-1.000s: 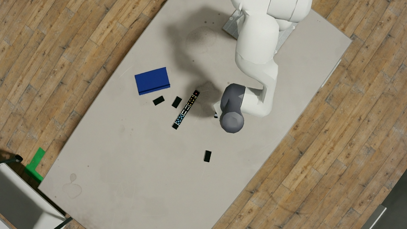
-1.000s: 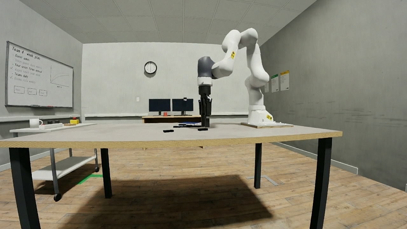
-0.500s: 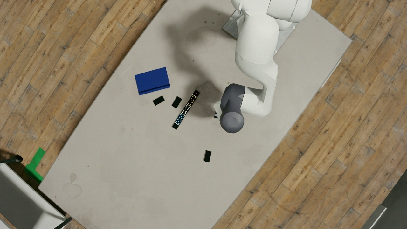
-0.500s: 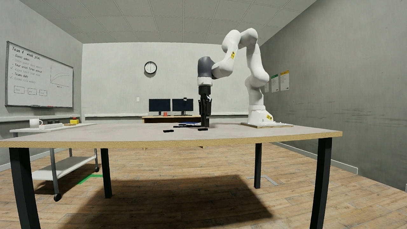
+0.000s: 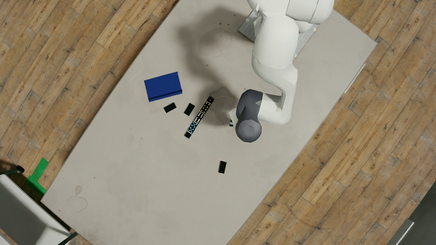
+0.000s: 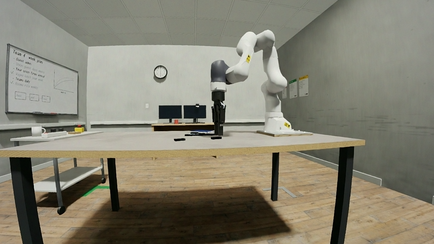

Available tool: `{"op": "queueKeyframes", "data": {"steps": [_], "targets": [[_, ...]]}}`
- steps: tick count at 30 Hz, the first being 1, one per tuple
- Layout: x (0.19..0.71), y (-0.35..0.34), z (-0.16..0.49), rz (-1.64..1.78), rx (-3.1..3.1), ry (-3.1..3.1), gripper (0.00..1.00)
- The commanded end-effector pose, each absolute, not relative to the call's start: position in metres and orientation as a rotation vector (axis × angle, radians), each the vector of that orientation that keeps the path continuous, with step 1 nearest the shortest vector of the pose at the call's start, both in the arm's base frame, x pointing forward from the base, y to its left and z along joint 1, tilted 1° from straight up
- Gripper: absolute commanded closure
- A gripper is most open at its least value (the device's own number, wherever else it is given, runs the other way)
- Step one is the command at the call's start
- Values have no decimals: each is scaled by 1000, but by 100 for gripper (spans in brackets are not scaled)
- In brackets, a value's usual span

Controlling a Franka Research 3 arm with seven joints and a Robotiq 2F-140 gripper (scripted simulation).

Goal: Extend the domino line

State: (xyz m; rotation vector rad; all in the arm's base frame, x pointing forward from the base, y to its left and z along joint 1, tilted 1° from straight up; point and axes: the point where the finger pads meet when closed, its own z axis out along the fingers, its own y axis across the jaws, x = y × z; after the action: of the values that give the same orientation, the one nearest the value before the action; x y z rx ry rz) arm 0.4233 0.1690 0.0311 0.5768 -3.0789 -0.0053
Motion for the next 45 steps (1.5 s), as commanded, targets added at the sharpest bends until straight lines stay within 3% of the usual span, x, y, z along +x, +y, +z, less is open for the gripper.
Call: {"op": "queueKeyframes", "data": {"steps": [1,45], "targets": [[423,169,30,-5,572,-3081,66],[420,167,18,-47,596,-3215,66]]}}
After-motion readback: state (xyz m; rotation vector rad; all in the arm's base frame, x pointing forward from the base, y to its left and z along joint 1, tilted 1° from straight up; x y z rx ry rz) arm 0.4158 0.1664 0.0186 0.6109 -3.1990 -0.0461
